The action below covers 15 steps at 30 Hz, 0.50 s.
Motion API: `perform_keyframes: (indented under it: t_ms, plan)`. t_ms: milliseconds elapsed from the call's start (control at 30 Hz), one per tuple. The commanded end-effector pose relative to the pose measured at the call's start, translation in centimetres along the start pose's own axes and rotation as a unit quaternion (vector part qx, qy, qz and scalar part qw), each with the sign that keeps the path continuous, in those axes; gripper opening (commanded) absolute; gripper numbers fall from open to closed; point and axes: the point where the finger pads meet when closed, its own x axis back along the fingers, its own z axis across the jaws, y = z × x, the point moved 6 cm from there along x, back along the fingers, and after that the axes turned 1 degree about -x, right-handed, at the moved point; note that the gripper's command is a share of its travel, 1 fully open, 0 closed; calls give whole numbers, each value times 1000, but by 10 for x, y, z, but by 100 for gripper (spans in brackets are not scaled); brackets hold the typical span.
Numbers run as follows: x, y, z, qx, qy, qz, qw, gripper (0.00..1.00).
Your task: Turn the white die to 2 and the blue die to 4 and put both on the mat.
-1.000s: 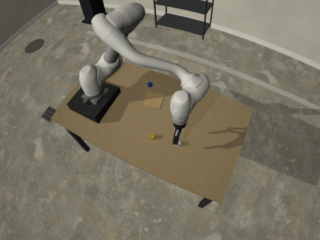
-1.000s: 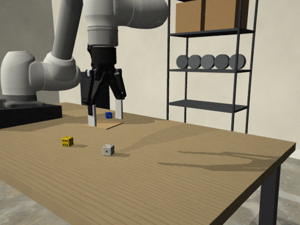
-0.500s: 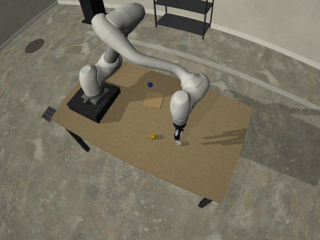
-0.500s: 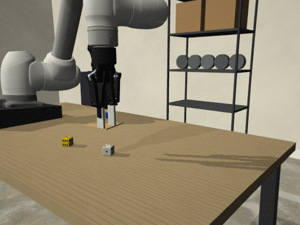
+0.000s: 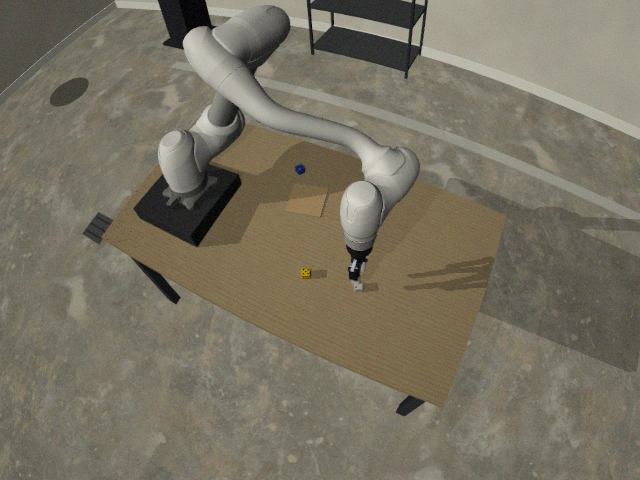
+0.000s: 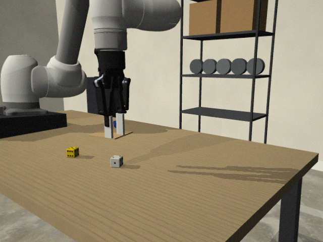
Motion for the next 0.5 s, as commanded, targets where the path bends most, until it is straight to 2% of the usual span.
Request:
perform_keyframes:
  t_ms: [0, 467]
  plan:
    - [-3, -2, -3, -2, -2, 2, 1000, 35]
    - [-7, -2, -3, -2, -2, 2, 1000, 35]
